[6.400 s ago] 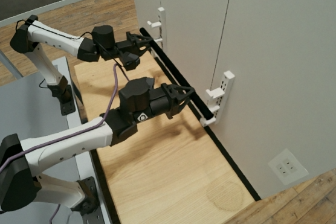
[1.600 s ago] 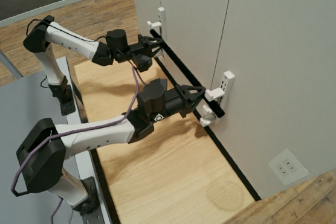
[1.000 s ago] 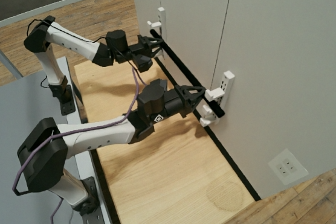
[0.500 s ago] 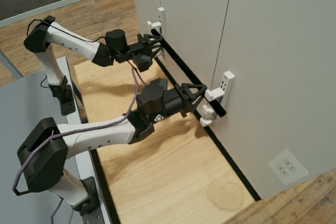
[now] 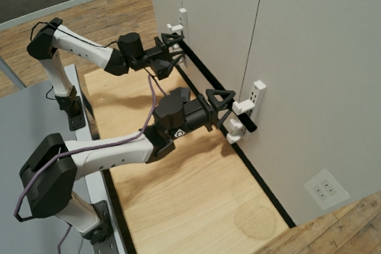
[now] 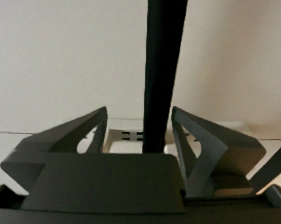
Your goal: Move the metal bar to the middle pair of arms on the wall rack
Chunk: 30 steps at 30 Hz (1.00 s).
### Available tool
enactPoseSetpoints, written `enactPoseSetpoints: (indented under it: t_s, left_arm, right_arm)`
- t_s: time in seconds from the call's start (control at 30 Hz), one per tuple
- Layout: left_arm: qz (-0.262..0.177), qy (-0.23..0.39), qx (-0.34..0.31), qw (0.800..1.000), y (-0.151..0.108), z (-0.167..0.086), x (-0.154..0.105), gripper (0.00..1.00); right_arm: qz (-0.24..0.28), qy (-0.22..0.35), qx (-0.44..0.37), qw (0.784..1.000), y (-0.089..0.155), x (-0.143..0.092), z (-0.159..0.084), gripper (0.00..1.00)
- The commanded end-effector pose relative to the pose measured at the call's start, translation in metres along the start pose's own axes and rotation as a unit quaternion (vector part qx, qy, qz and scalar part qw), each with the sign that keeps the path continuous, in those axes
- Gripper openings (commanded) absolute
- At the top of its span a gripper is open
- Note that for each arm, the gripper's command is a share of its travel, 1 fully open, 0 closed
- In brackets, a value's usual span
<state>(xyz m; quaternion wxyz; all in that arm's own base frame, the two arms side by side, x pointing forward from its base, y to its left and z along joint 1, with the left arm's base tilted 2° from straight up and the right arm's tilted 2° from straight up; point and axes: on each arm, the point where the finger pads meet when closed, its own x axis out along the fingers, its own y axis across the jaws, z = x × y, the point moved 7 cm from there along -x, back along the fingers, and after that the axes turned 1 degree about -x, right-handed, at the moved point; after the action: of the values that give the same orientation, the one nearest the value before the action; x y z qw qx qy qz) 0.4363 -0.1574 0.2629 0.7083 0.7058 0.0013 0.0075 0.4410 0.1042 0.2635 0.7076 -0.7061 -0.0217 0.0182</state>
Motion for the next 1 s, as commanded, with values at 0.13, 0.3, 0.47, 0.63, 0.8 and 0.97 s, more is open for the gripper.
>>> enactPoseSetpoints:
  t_s: [0.13, 0.3, 0.47, 0.63, 0.8, 0.97]
  left_arm:
    - [-0.005, 0.005, 0.007, 1.0, -0.014, -0.001, 0.0, 0.8]
    - [-0.007, 0.005, 0.008, 1.0, -0.017, 0.0, 0.0, 0.91]
    - [-0.01, 0.006, 0.009, 1.0, -0.019, 0.001, 0.0, 1.0]
    - [-0.01, 0.005, 0.009, 1.0, -0.019, 0.001, -0.005, 1.0]
    - [-0.01, 0.004, 0.008, 1.0, -0.019, 0.002, -0.011, 1.0]
    - [-0.01, 0.004, 0.008, 1.0, -0.019, 0.003, -0.017, 1.0]
  right_arm:
    - [0.021, 0.007, -0.007, 1.0, 0.022, 0.0, -0.002, 0.8]
    - [0.025, 0.007, -0.008, 1.0, 0.026, -0.001, -0.001, 0.91]
    - [0.028, 0.008, -0.008, 1.0, 0.028, -0.001, -0.001, 1.0]
    - [0.029, 0.007, -0.008, 1.0, 0.029, -0.005, 0.0, 1.0]
    - [0.031, 0.006, -0.009, 0.999, 0.029, -0.011, 0.001, 1.0]
    - [0.032, 0.005, -0.009, 0.999, 0.03, -0.017, 0.001, 1.0]
